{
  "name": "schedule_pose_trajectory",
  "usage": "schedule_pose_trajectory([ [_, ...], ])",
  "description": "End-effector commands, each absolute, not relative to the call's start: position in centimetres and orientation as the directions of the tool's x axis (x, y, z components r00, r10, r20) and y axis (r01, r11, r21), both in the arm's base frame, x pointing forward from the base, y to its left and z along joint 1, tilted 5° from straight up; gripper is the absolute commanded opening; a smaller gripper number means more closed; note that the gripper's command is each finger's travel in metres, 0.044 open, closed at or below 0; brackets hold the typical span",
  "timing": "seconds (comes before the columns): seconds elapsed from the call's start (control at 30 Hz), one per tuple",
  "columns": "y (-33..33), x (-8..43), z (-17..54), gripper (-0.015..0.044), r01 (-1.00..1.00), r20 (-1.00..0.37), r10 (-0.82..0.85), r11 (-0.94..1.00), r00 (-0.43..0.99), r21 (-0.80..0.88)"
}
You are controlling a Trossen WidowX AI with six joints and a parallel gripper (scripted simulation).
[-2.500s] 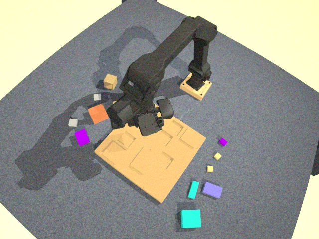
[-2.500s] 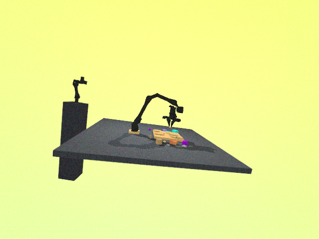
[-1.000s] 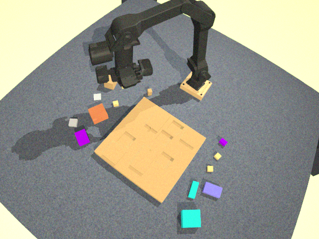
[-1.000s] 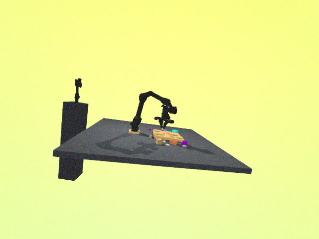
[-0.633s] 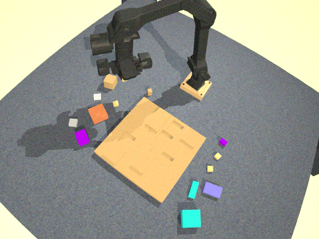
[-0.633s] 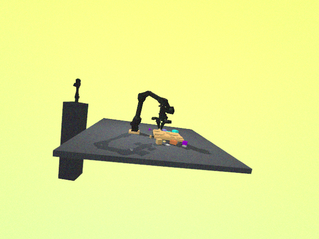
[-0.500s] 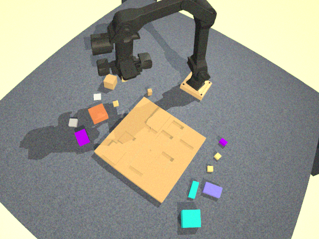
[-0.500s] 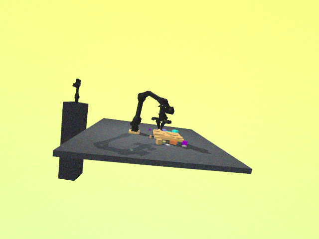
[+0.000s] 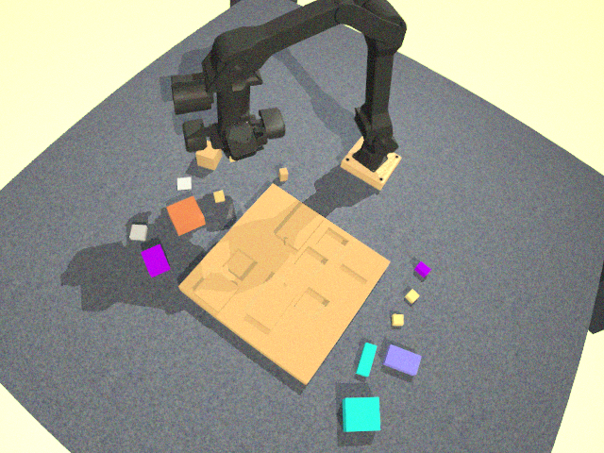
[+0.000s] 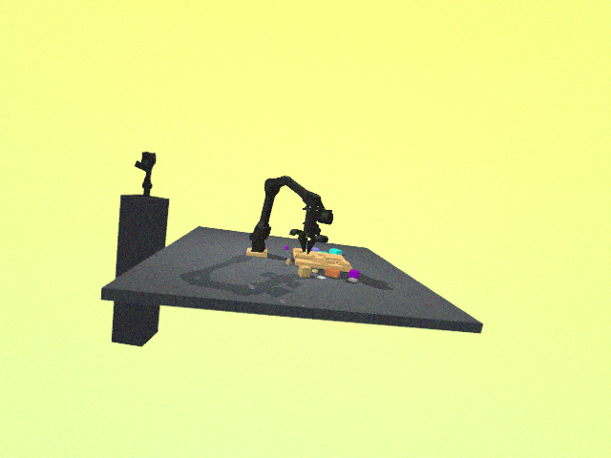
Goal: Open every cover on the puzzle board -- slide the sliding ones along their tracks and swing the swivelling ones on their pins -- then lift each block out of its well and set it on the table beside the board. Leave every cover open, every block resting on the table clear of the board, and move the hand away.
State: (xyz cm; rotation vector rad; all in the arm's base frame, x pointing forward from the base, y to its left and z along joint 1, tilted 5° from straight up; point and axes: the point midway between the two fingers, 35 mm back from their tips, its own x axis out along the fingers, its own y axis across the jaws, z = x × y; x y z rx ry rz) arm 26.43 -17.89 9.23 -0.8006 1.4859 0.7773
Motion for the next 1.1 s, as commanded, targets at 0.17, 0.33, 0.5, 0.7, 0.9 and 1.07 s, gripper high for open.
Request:
schedule_pose_trajectory([
  [0.17,-18.0,26.3,7.4,0.008,-0.845,-0.998,-0.04,0.534,-0.053,0.024],
  [0.33,-18.0,26.2,6.6,0.008,-0.845,-0.998,-0.04,0.534,-0.053,0.024],
  [0.5,-18.0,26.2,5.8,0.008,-0.845,-0.998,-0.04,0.534,-0.053,0.024],
  [0.7,-18.1,26.1,4.8,0.008,-0.845,-0.998,-0.04,0.534,-0.053,0.024],
  [0.9,-18.1,26.0,3.8,0.008,-0.845,-0.998,-0.04,0.534,-0.053,0.024],
  [1.07,-18.0,25.9,3.0,0.008,-0.845,-0.998,-0.04,0.534,-0.054,0.024],
])
